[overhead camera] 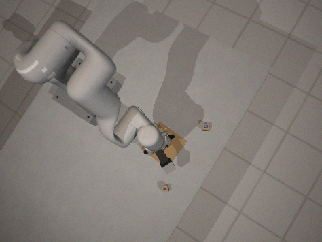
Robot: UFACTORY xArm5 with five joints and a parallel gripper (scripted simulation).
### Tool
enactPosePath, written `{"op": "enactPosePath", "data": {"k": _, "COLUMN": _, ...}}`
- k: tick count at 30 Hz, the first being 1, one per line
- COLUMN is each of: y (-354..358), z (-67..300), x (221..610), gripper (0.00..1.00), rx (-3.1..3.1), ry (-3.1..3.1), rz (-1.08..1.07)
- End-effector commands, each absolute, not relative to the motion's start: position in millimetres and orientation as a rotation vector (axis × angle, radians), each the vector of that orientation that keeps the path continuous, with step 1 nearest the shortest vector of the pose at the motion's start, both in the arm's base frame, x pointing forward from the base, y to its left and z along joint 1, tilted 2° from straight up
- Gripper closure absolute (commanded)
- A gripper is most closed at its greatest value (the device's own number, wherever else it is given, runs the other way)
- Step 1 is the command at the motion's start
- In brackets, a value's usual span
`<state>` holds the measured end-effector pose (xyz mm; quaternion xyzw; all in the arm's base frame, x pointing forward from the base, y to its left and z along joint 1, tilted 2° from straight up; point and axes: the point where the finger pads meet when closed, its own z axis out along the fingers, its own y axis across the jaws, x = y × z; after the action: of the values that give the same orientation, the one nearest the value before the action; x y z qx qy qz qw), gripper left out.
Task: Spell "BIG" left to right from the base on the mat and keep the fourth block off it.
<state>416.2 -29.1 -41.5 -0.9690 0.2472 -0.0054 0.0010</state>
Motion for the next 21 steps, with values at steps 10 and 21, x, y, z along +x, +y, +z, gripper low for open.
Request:
{"op": "enactPosePath", "data": {"k": 10, "y": -29.2, "z": -40.5, "x": 417.5, "gripper": 0.79, "rx": -3.042, "ry": 0.776, "rz": -0.022}}
{"op": "enactPosePath", "data": {"k": 21, "y": -29.2, "z": -40.5, "x": 417.5, "gripper": 0.79, "rx": -3.042, "ry": 0.776, "rz": -0.022}}
